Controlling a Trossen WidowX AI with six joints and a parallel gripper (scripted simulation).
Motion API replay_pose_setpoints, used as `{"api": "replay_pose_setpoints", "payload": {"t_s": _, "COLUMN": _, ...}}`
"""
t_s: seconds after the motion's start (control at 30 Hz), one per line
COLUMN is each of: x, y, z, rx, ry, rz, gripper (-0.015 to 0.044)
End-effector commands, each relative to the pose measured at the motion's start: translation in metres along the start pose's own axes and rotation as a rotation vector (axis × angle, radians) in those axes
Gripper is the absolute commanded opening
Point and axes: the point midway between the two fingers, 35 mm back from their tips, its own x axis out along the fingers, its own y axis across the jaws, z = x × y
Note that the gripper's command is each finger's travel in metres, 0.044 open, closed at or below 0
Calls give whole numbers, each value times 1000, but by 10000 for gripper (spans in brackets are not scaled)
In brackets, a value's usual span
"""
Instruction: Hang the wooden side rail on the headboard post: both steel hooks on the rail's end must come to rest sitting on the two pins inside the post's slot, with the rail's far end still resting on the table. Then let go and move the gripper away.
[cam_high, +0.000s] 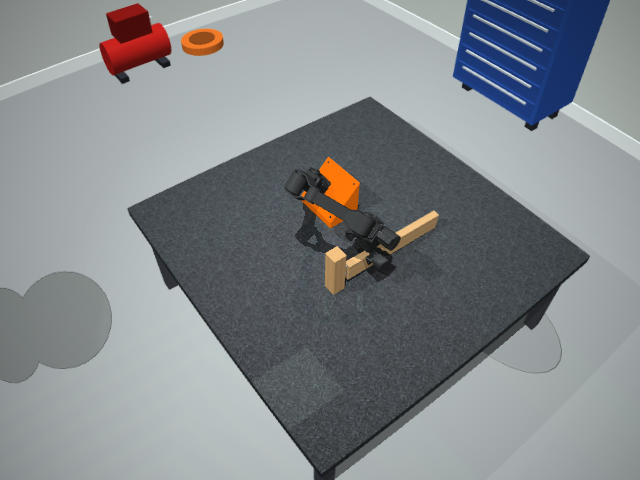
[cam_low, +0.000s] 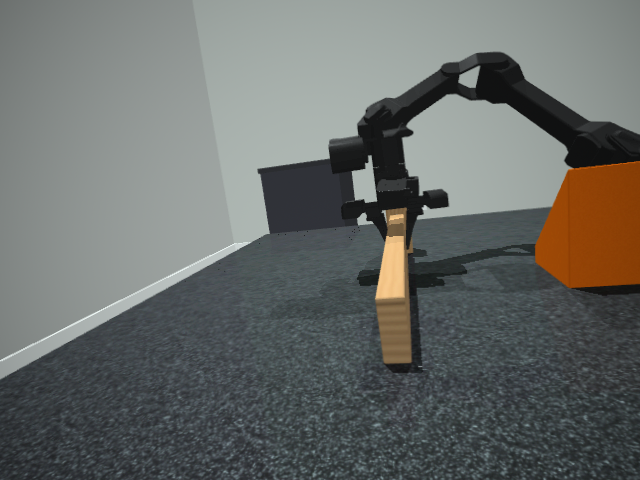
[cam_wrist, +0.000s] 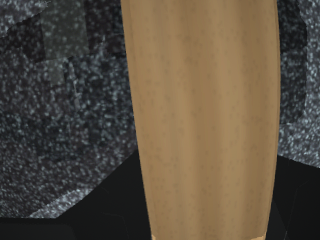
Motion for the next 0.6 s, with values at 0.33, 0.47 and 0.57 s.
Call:
{"api": "replay_pose_setpoints", "payload": {"t_s": 0.33, "x": -5, "y": -1, "z": -4, "rx": 6, "ry": -2, "rz": -18, "gripper": 0}}
{"api": "replay_pose_setpoints", "payload": {"t_s": 0.47, "x": -5, "y": -1, "z": -5, "rx": 6, "ry": -2, "rz": -18, "gripper": 0}}
{"api": "replay_pose_setpoints", "payload": {"t_s": 0.57, "x": -5, "y": -2, "z": -5, "rx": 6, "ry": -2, "rz": -18, "gripper": 0}}
